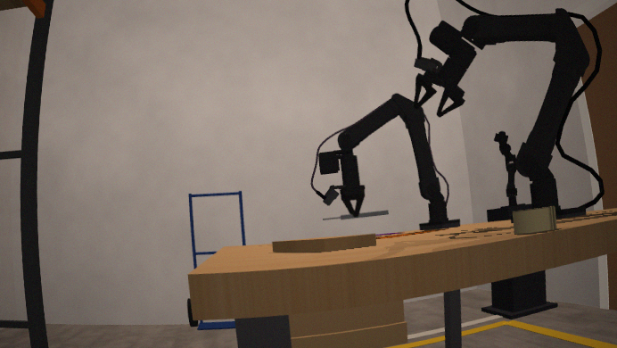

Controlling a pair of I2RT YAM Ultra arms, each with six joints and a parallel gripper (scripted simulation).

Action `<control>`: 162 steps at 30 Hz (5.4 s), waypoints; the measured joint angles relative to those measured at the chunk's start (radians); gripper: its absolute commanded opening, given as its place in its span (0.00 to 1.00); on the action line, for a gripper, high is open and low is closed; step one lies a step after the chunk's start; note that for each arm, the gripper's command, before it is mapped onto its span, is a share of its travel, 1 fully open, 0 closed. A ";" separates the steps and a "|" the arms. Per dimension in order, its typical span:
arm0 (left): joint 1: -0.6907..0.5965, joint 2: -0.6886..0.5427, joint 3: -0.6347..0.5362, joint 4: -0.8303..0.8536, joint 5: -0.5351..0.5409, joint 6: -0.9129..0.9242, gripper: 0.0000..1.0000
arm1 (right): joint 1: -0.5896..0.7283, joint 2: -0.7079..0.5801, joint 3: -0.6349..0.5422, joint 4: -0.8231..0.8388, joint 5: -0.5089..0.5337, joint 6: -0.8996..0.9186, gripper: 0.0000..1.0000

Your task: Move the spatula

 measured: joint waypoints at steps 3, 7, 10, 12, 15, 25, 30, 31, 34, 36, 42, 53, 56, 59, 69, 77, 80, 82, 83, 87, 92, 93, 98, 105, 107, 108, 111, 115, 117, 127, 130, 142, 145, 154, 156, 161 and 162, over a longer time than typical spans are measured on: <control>0.053 -0.106 0.021 -0.135 0.015 0.014 1.00 | 0.000 0.000 0.000 0.000 0.000 0.000 0.19; 0.087 -0.200 0.041 -0.282 0.033 0.027 1.00 | 0.000 0.000 0.000 0.000 0.000 0.000 0.19; 0.087 -0.291 0.047 -0.397 0.041 0.031 1.00 | 0.000 0.000 0.000 0.000 0.000 0.000 0.19; 0.080 -0.344 0.054 -0.454 0.041 0.030 1.00 | 0.000 0.000 0.000 0.000 0.000 0.000 0.19; 0.059 -0.384 0.071 -0.514 0.043 0.031 1.00 | 0.000 0.000 0.000 0.000 0.000 0.003 0.19; 0.067 -0.386 0.080 -0.560 0.071 0.055 1.00 | 0.134 -0.026 -0.051 0.027 0.004 0.206 0.19; 0.098 -0.386 0.080 -0.564 0.079 0.064 1.00 | 0.365 -0.047 -0.098 0.036 -0.009 0.425 0.19; 0.105 -0.386 0.080 -0.565 0.080 0.065 1.00 | 0.414 -0.048 -0.098 0.039 -0.011 0.470 0.19; 0.128 -0.386 0.080 -0.565 0.083 0.068 1.00 | 0.560 -0.043 -0.097 0.060 -0.015 0.607 0.19; 0.144 -0.386 0.080 -0.565 0.084 0.069 1.00 | 0.661 -0.020 -0.088 0.067 -0.016 0.695 0.19; 0.185 -0.386 0.080 -0.566 0.085 0.071 1.00 | 0.871 0.072 -0.020 0.072 -0.014 0.890 0.19; 0.243 -0.386 0.080 -0.568 0.098 0.085 1.00 | 1.150 0.296 0.230 0.070 -0.009 1.123 0.19; 0.248 -0.386 0.080 -0.568 0.101 0.090 1.00 | 1.163 0.311 0.247 0.068 -0.005 1.146 0.19; 0.254 -0.386 0.080 -0.569 0.105 0.094 1.00 | 1.168 0.312 0.257 0.064 -0.003 1.154 0.19; 0.268 -0.386 0.080 -0.571 0.115 0.106 1.00 | 1.168 0.312 0.263 0.047 -0.003 0.915 0.19; 0.274 -0.386 0.080 -0.572 0.119 0.111 1.00 | 1.165 0.320 0.263 0.038 -0.003 0.704 0.19; 0.276 -0.386 0.080 -0.572 0.121 0.113 1.00 | 1.164 0.321 0.265 0.033 -0.003 0.671 0.19; 0.277 -0.386 0.080 -0.572 0.122 0.114 1.00 | 1.162 0.320 0.270 0.032 -0.003 0.660 0.19; 0.278 -0.386 0.080 -0.572 0.122 0.114 1.00 | 1.162 0.320 0.274 0.032 -0.003 0.656 0.19; 0.280 -0.386 0.080 -0.573 0.123 0.115 1.00 | 1.162 0.320 0.278 0.032 -0.003 0.647 0.19; 0.282 -0.386 0.080 -0.573 0.123 0.115 1.00 | 1.162 0.321 0.278 0.032 -0.004 0.642 0.19; 0.282 -0.386 0.080 -0.573 0.123 0.115 1.00 | 1.162 0.321 0.278 0.032 -0.004 0.642 0.19; 0.283 -0.386 0.080 -0.573 0.123 0.116 1.00 | 1.162 0.349 0.325 0.008 -0.004 0.636 0.19; 0.283 -0.386 0.080 -0.573 0.123 0.116 1.00 | 1.162 0.351 0.326 0.018 -0.004 0.634 0.19; 0.283 -0.386 0.080 -0.573 0.123 0.116 1.00 | 1.162 0.354 0.326 0.023 -0.004 0.634 0.19; 0.283 -0.386 0.080 -0.573 0.123 0.116 1.00 | 1.162 0.356 0.326 0.026 -0.004 0.634 0.19; 0.283 -0.386 0.080 -0.573 0.123 0.116 1.00 | 1.162 0.359 0.316 0.043 -0.004 0.634 0.19; 0.283 -0.386 0.080 -0.573 0.123 0.116 1.00 | 1.162 0.366 0.296 0.061 -0.004 0.634 0.19; 0.283 -0.386 0.080 -0.573 0.123 0.116 1.00 | 1.162 0.370 0.286 0.071 -0.004 0.634 0.19; 0.283 -0.386 0.080 -0.573 0.123 0.116 1.00 | 1.162 0.373 0.266 0.103 -0.004 0.634 0.19; 0.283 -0.386 0.080 -0.573 0.123 0.116 1.00 | 1.162 0.374 0.254 0.114 -0.004 0.634 0.19; 0.283 -0.386 0.080 -0.573 0.123 0.116 1.00 | 1.162 0.374 0.238 0.134 -0.004 0.634 0.19; 0.283 -0.386 0.080 -0.573 0.123 0.116 1.00 | 1.162 0.374 0.233 0.142 -0.004 0.634 0.19; 0.283 -0.386 0.080 -0.573 0.123 0.116 1.00 | 1.162 0.374 0.228 0.153 -0.004 0.634 0.31; 0.283 -0.386 0.080 -0.573 0.123 0.116 1.00 | 1.162 0.374 0.229 0.155 -0.004 0.634 0.31; 0.283 -0.386 0.080 -0.573 0.123 0.116 1.00 | 1.162 0.374 0.229 0.158 -0.004 0.634 0.64; 0.283 -0.386 0.080 -0.573 0.123 0.116 1.00 | 1.162 0.374 0.228 0.157 -0.004 0.634 0.64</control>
